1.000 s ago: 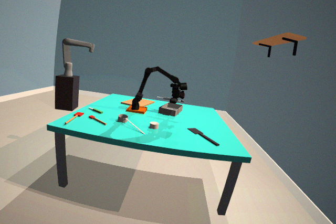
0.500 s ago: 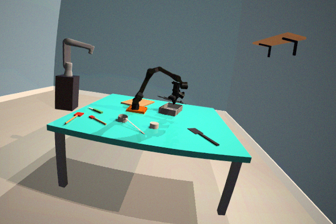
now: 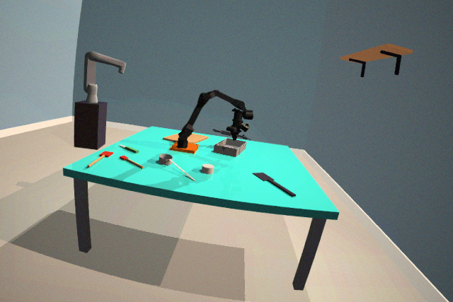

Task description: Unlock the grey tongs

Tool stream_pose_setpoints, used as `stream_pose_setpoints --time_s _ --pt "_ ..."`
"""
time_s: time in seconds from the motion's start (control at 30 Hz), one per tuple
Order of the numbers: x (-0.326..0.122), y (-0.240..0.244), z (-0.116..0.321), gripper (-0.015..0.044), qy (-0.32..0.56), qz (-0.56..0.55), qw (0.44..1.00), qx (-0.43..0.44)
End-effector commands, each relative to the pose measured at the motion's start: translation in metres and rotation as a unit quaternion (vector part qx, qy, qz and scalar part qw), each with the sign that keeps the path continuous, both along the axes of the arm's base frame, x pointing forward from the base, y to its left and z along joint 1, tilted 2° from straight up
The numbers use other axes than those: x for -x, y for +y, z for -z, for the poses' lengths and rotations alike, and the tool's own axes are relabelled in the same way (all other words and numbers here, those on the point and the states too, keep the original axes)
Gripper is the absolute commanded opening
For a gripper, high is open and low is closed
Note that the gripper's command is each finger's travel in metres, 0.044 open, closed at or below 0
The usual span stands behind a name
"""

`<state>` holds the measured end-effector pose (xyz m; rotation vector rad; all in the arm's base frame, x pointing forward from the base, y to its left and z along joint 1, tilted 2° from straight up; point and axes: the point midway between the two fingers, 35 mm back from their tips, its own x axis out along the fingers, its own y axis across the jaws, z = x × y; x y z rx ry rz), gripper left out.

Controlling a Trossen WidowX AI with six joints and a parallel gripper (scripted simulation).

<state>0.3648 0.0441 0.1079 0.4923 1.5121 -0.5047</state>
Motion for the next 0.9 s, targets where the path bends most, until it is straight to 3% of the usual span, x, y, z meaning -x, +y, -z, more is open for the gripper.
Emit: stream_pose_setpoints --time_s 0.0,0.87 --pt "0.001 0.009 -0.002 -0.015 0.0 -0.016 1.0 -0.001" --pt "0.058 0.159 -0.04 -0.015 0.003 -0.293 0.956 -0.006"
